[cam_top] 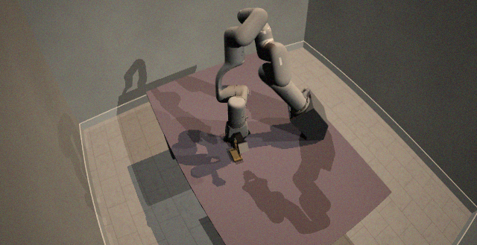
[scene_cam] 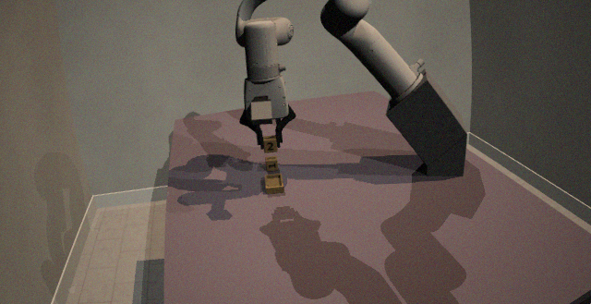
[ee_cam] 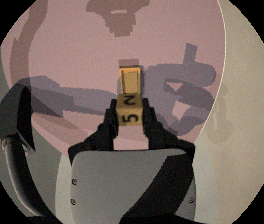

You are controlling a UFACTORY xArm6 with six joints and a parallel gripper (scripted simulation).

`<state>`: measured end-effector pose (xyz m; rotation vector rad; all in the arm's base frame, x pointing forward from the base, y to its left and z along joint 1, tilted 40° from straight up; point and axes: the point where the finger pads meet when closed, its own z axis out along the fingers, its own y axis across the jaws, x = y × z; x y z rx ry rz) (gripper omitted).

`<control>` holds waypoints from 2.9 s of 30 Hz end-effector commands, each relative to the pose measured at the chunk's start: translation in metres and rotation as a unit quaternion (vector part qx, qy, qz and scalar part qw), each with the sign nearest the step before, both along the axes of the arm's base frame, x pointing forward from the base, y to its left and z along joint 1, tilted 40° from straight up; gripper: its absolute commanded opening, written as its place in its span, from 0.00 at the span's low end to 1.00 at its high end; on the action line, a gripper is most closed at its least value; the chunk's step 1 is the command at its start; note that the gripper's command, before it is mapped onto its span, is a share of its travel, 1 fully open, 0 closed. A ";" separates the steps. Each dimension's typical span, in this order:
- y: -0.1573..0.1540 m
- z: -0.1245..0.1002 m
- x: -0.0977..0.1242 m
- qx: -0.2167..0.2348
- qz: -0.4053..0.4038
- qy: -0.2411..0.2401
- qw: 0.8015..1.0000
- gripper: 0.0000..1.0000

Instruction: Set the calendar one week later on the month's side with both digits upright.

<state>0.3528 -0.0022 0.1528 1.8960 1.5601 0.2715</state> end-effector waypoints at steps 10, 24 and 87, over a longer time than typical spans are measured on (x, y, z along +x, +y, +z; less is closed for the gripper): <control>-0.009 -0.018 0.014 0.001 0.000 0.000 1.000 0.29; -0.021 -0.042 0.031 0.001 0.000 0.000 1.000 0.29; -0.025 -0.050 0.037 0.001 0.000 0.000 1.000 0.29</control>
